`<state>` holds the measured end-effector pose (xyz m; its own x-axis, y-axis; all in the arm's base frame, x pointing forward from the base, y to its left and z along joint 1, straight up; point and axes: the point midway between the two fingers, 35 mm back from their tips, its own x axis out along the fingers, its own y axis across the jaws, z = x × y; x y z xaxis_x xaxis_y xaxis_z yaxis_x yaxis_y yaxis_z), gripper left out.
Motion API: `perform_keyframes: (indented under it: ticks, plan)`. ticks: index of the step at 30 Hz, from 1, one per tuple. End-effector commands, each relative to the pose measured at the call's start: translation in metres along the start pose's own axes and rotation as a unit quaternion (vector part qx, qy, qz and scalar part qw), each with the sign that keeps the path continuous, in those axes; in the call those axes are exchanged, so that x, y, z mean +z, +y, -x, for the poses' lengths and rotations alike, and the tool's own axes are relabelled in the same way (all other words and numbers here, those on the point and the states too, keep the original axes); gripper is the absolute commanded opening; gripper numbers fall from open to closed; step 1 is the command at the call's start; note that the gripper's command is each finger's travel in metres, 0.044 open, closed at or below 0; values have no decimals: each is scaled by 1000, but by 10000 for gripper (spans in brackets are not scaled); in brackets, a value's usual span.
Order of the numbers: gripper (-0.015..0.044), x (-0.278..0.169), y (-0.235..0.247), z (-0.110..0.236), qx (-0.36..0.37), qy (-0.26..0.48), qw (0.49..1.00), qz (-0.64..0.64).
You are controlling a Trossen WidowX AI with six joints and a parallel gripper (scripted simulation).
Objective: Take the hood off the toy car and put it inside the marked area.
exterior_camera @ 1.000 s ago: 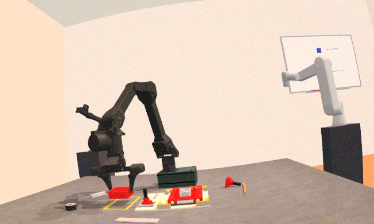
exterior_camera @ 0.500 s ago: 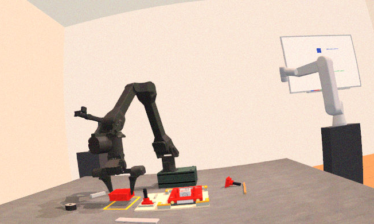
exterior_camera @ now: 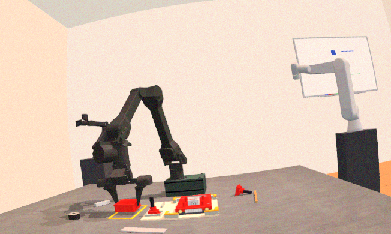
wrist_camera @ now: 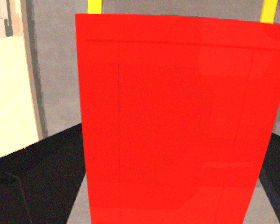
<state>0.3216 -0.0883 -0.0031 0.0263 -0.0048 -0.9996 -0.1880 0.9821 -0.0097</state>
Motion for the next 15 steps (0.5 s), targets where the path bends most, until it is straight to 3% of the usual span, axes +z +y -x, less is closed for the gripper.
perform_keyframes:
  ticks: [1,15]
  plan:
    - [0,0,-1,-2,-2,0,1000,2]
    - [0,0,-1,-9,-2,0,1000,2]
